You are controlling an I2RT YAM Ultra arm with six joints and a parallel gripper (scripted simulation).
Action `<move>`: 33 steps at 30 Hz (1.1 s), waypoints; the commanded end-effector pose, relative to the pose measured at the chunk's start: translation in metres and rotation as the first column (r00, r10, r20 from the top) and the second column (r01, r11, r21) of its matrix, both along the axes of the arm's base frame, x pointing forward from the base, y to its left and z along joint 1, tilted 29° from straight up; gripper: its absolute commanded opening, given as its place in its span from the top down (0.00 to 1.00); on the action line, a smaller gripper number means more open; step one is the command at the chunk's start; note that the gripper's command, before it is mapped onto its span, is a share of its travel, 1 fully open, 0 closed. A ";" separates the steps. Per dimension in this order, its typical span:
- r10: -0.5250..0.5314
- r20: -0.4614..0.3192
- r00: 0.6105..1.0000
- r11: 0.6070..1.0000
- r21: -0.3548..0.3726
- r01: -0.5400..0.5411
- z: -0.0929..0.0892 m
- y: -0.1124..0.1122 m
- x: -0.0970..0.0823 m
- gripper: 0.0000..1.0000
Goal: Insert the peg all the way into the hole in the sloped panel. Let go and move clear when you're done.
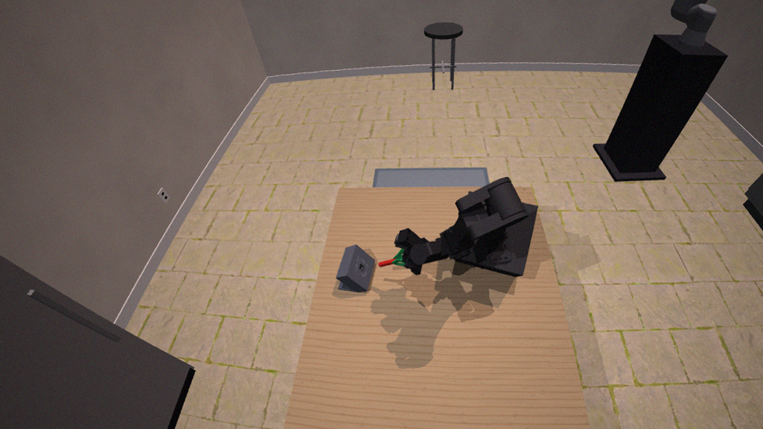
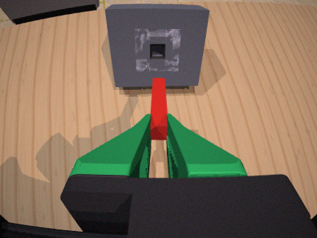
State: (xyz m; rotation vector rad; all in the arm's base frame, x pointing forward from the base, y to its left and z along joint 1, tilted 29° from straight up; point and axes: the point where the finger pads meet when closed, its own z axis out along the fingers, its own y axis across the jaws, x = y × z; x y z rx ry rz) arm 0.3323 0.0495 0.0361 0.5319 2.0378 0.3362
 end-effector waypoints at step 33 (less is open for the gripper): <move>-0.003 0.082 0.997 1.000 0.004 0.003 -0.007 -0.007 0.011 1.00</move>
